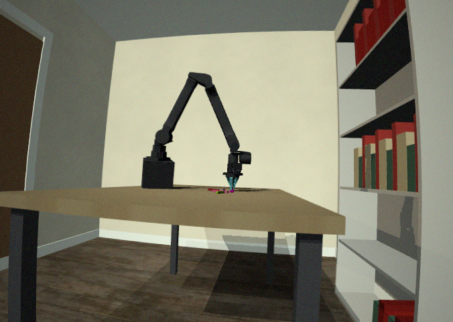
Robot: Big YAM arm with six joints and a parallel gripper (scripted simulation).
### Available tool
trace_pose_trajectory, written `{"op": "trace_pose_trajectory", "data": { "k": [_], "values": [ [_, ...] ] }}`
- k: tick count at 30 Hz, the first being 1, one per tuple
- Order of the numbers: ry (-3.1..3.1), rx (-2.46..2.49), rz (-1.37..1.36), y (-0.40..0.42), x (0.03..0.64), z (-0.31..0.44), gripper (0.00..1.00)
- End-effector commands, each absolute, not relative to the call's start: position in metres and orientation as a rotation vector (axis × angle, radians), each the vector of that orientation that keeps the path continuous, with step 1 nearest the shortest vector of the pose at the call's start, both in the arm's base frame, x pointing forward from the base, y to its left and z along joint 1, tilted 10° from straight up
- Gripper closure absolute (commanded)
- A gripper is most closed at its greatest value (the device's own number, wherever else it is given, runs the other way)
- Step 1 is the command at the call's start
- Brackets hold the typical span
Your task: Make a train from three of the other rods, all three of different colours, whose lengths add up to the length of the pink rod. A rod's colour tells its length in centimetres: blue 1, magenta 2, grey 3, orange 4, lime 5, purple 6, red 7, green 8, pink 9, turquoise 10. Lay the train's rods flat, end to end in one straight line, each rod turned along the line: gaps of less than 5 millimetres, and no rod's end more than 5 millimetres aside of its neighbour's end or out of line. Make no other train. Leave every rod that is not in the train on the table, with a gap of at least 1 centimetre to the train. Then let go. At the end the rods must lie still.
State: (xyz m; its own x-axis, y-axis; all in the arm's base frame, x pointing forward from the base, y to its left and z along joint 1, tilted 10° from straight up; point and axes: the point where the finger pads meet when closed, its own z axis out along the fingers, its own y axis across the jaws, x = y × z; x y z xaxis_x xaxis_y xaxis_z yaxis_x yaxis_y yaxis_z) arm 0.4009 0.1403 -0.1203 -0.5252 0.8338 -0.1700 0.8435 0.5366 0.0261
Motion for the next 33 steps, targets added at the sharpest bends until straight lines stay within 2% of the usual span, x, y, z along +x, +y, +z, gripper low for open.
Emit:
{"op": "trace_pose_trajectory", "data": {
  "k": [1, 7, 11, 13, 14, 18, 22, 33],
  "values": [
    [2.585, 1.434, -0.046, 0.1419, 0.4208, -0.1120, 0.96],
    [2.585, 1.434, -0.046, 0.1419, 0.4208, -0.1120, 0.96],
    [2.585, 1.434, -0.046, 0.1419, 0.4208, -0.1120, 0.88],
    [2.585, 1.434, -0.046, 0.1419, 0.4208, -0.1120, 0.88],
    [2.585, 1.434, -0.046, 0.1419, 0.4208, -0.1120, 0.84],
    [2.585, 1.434, -0.046, 0.1419, 0.4208, -0.1120, 0.84],
    [2.585, 1.434, -0.046, 0.1419, 0.4208, -0.1120, 0.77],
    [2.584, 1.434, -0.045, 0.1420, 0.4210, -0.1102, 0.77]
  ]
}}
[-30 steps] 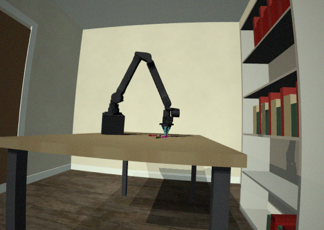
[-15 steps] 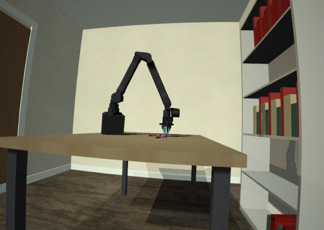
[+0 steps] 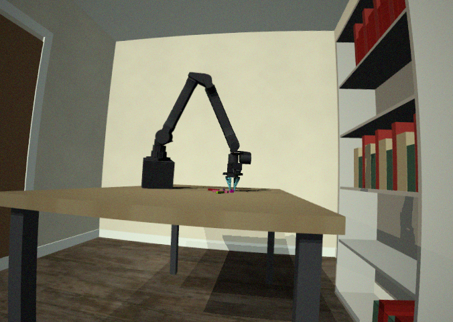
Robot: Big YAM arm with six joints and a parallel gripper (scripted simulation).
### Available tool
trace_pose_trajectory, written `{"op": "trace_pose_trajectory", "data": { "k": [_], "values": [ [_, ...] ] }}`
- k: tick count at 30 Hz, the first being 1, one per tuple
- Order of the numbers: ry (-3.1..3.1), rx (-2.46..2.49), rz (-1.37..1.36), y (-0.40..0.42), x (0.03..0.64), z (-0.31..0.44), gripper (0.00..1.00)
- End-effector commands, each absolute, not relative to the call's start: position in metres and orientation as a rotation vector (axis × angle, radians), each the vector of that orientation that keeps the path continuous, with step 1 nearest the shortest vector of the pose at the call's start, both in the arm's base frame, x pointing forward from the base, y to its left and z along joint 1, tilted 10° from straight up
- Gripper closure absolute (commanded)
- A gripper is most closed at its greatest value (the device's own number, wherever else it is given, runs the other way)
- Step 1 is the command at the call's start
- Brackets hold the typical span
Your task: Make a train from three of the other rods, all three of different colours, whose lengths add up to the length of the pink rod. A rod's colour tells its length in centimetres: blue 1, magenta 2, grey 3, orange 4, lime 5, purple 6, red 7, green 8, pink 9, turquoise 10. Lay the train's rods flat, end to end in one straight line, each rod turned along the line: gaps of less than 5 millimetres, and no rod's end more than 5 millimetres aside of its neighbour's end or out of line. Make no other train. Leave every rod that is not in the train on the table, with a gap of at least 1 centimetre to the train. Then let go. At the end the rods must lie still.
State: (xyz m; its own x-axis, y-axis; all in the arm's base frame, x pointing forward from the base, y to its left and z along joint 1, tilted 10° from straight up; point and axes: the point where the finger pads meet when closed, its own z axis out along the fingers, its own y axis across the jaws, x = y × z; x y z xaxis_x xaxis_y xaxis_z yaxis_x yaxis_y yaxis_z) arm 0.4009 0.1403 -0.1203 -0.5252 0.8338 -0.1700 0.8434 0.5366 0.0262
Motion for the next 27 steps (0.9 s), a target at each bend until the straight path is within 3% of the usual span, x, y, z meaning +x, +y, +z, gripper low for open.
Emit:
{"op": "trace_pose_trajectory", "data": {
  "k": [1, 27],
  "values": [
    [2.584, 1.434, -0.045, 0.142, 0.421, -0.110, 0.77],
    [2.573, 1.421, -0.008, 0.167, 0.413, -0.008, 0.77]
  ]
}}
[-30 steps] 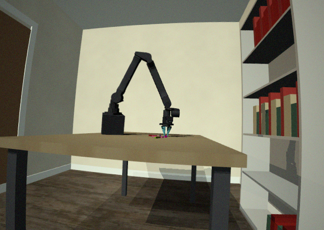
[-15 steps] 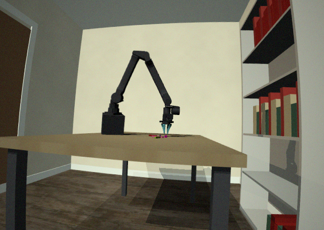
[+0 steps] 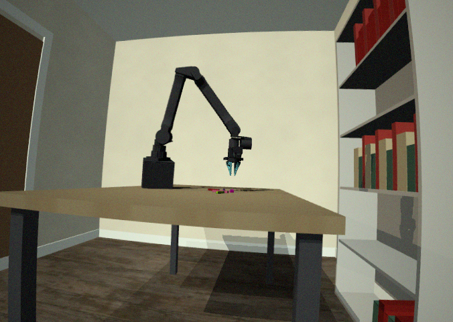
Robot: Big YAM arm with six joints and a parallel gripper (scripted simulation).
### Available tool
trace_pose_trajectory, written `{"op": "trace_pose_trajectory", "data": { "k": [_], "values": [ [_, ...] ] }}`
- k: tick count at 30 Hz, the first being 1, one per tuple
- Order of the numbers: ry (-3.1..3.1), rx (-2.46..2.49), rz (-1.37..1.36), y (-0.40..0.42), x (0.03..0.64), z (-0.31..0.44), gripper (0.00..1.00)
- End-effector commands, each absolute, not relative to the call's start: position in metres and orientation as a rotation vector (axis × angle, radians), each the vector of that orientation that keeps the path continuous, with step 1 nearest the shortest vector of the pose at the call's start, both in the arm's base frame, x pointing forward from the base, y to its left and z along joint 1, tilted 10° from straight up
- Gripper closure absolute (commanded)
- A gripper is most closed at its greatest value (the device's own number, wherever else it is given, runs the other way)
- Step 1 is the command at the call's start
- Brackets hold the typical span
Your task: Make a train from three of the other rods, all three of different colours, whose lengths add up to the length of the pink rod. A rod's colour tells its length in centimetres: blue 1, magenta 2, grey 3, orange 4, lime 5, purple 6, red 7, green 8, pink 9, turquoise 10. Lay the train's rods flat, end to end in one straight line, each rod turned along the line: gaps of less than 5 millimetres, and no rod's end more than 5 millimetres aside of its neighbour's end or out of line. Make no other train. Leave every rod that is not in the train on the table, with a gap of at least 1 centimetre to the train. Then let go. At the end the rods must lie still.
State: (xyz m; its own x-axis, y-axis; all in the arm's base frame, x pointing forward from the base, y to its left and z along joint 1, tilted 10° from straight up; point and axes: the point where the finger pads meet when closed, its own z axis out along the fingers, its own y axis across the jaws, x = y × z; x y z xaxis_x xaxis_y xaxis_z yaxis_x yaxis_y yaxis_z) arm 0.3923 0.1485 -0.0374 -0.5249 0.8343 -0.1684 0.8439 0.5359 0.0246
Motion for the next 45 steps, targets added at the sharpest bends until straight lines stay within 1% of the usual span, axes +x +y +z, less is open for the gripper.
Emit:
{"op": "trace_pose_trajectory", "data": {
  "k": [1, 4, 5, 9, 26, 34, 36, 37, 38, 40, 42, 43, 45],
  "values": [
    [2.573, 1.421, -0.008, 0.167, 0.413, -0.007, 0.77],
    [2.593, 1.427, -0.051, 0.163, 0.403, -0.022, 0.77],
    [2.596, 1.428, -0.059, 0.162, 0.403, -0.025, 0.00],
    [2.585, 1.421, -0.032, 0.164, 0.406, -0.016, 0.00],
    [2.585, 1.421, -0.031, 0.164, 0.406, -0.016, 0.00],
    [2.403, 1.726, -0.021, 0.159, 0.351, -0.052, 0.00],
    [2.386, 1.750, -0.019, 0.159, 0.347, -0.054, 0.00],
    [2.386, 1.750, -0.019, 0.159, 0.347, -0.054, 0.77],
    [2.374, 1.745, 0.022, 0.168, 0.362, -0.047, 0.77],
    [2.358, 1.758, 0.034, 0.165, 0.368, -0.044, 0.77],
    [2.358, 1.758, 0.034, 0.165, 0.368, -0.044, 0.77],
    [2.373, 1.769, -0.023, 0.155, 0.352, -0.052, 0.77],
    [2.376, 1.770, -0.031, 0.154, 0.350, -0.053, 0.77]
  ]
}}
